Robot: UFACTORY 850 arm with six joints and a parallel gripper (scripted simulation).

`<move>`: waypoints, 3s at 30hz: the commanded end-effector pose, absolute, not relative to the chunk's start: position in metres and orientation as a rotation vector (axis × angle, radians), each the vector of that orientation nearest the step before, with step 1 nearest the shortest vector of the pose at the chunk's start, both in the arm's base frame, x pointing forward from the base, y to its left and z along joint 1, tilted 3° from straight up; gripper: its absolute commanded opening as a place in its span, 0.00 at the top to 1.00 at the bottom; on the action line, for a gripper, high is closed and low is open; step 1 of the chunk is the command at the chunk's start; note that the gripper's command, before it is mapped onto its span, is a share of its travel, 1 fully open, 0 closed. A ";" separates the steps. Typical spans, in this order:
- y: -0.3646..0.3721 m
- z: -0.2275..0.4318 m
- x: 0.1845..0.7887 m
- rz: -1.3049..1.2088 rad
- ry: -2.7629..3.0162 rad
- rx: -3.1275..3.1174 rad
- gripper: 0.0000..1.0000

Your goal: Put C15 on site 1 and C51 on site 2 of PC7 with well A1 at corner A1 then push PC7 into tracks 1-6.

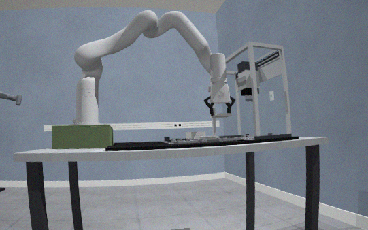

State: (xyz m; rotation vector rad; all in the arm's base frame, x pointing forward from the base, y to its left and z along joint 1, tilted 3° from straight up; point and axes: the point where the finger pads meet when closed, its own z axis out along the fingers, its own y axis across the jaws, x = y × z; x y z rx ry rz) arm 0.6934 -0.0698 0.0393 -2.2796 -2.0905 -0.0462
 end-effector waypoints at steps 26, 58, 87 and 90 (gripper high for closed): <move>0.018 0.045 0.601 -0.018 -0.950 -2.949 1.00; 0.114 0.049 0.499 0.002 -0.110 -3.095 1.00; 0.117 0.049 0.497 0.024 0.909 -2.963 1.00; 0.117 0.049 0.497 0.028 1.056 -2.915 1.00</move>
